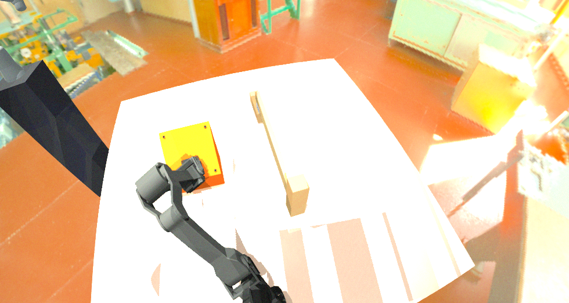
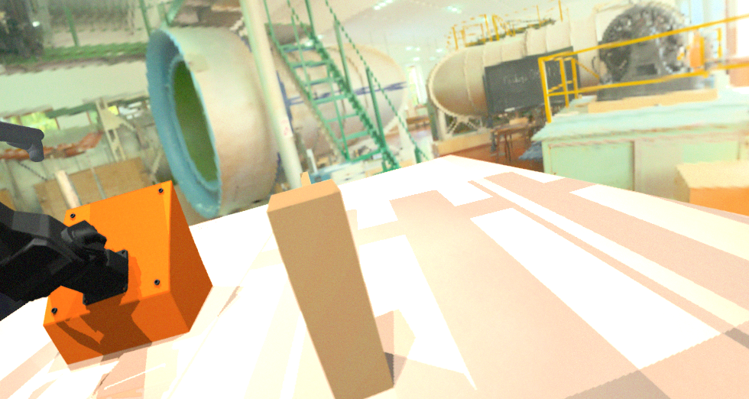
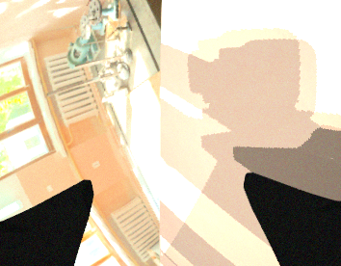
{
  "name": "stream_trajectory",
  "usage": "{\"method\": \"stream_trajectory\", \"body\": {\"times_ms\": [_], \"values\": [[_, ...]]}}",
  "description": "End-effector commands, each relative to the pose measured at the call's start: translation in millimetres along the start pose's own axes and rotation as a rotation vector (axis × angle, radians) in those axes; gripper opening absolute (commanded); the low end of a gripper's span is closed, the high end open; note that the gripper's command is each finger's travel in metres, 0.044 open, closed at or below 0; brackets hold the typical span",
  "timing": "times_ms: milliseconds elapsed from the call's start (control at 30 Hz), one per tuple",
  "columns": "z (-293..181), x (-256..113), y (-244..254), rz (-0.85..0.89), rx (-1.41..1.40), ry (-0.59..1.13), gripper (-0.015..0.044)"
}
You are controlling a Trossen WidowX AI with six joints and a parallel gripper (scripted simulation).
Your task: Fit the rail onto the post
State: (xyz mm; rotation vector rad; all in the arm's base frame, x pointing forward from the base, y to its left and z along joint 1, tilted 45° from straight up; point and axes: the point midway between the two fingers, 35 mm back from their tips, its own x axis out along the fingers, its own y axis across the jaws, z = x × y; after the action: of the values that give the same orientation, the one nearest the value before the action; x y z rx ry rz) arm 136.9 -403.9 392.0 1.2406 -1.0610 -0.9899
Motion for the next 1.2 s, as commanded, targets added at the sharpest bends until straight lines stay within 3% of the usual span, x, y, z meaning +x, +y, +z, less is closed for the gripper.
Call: {"method": "stream_trajectory", "body": {"times_ms": [0, 267, 567, 900, 1167], "values": [[-48, -2, -21, -0.087, -0.221, 0.09, 0.044], [-159, -41, -63, -0.183, -0.802, 0.379, 0.044], [-254, -121, -103, -0.096, -1.482, 0.737, 0.044], [-311, -220, -139, 0.214, -2.167, 1.07, 0.044], [-316, -292, -213, 0.553, -2.831, 1.408, 0.044]]}}
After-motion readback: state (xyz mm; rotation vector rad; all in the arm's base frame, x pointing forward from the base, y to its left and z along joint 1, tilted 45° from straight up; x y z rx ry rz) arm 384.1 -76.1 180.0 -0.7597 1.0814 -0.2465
